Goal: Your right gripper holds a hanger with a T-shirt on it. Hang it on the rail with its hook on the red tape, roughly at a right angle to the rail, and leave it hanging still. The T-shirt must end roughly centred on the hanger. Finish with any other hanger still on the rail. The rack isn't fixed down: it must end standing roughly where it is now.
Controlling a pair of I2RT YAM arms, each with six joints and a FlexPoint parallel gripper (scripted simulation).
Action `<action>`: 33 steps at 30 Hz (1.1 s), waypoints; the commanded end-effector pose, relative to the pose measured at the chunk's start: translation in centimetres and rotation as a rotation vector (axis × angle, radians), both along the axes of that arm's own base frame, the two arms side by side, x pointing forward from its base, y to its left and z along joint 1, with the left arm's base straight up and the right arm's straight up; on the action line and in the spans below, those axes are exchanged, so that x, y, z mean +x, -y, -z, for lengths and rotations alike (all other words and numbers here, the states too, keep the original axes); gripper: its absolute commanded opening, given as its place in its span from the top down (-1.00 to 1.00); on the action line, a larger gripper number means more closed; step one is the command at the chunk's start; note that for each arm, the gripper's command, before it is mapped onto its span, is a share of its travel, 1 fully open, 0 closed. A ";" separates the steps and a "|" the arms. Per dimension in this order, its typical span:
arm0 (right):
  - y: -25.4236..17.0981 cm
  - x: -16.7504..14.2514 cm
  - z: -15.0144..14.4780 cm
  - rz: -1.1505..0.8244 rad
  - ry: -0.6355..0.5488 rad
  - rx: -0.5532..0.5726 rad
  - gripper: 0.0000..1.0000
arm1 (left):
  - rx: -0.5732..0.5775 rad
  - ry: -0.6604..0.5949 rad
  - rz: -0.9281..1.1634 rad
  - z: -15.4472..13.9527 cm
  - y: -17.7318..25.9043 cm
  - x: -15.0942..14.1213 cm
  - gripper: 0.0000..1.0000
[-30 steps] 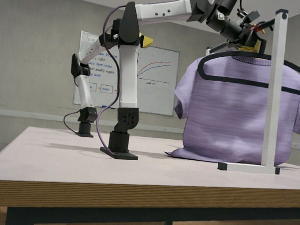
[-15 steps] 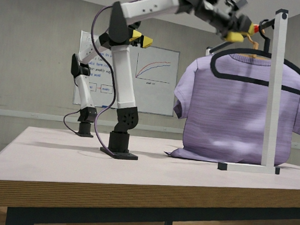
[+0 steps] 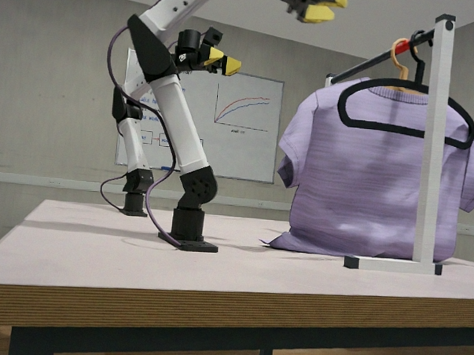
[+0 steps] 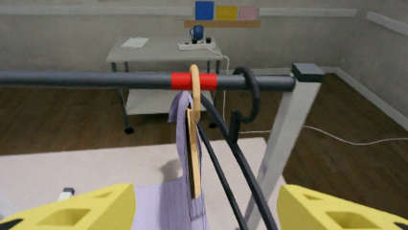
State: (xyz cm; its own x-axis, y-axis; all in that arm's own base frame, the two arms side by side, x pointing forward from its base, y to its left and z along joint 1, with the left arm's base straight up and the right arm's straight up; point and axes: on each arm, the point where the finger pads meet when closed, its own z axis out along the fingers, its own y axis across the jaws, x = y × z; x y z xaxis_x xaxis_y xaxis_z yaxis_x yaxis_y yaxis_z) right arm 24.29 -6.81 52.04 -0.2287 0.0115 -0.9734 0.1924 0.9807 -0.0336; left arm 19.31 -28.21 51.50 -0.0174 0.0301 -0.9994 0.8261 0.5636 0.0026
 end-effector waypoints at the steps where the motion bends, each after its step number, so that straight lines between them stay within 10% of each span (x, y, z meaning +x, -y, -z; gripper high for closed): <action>1: -0.5 -0.6 2.6 -0.044 -0.123 0.041 -0.31 | -0.012 0.005 0.004 -0.5 -0.1 -0.3 -1.00; 33: -0.5 -0.4 2.4 -0.040 -0.114 0.036 -0.31 | -0.012 0.005 0.004 -0.5 -0.1 -0.3 -1.00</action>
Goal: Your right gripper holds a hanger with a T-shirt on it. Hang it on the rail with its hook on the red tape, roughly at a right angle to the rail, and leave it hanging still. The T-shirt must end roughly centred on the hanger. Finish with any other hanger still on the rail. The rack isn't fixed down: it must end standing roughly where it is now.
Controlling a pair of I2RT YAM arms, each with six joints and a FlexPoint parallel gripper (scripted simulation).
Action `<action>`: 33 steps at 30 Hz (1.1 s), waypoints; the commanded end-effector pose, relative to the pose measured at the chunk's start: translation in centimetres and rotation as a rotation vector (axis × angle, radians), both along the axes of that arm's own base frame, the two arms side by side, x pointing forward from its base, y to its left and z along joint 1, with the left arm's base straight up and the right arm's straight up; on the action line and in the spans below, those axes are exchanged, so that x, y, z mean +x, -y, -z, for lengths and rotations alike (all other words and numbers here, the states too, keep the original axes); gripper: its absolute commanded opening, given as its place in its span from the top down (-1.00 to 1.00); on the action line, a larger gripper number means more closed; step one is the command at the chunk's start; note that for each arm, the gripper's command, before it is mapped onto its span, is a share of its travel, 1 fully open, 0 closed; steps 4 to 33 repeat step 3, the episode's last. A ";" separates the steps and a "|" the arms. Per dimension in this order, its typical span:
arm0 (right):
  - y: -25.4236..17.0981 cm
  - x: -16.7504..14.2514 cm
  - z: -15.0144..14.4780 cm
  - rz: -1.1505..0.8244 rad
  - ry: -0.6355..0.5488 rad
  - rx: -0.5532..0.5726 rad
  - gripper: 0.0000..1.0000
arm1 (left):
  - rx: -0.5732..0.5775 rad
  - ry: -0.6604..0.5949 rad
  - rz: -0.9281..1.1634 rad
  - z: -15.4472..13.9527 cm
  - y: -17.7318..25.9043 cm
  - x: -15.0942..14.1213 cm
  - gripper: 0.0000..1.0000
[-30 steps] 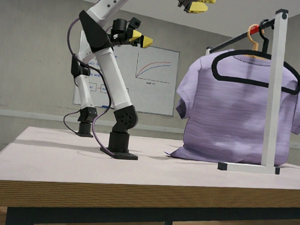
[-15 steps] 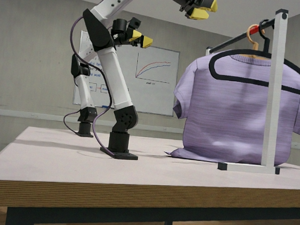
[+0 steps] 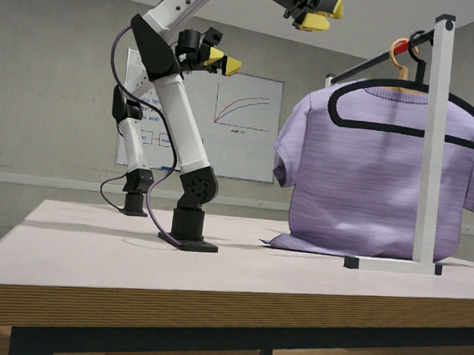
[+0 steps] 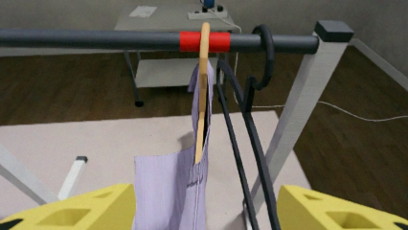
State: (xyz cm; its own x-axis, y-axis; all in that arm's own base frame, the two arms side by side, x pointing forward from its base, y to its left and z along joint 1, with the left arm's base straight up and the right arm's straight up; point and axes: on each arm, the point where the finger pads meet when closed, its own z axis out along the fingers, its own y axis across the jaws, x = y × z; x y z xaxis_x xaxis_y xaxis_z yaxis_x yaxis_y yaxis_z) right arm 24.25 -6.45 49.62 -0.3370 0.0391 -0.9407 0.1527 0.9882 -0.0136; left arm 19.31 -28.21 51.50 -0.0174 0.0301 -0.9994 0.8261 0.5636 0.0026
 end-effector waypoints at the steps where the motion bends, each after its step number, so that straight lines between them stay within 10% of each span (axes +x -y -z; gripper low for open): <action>1: -0.1 -0.4 0.0 -0.002 -0.002 -0.003 -0.31 | -0.012 0.005 0.004 -0.5 -0.1 -0.3 -1.00; 33: -0.1 -0.4 0.0 -0.002 -0.002 -0.003 -0.31 | -0.012 0.005 0.004 -0.5 -0.1 -0.3 -1.00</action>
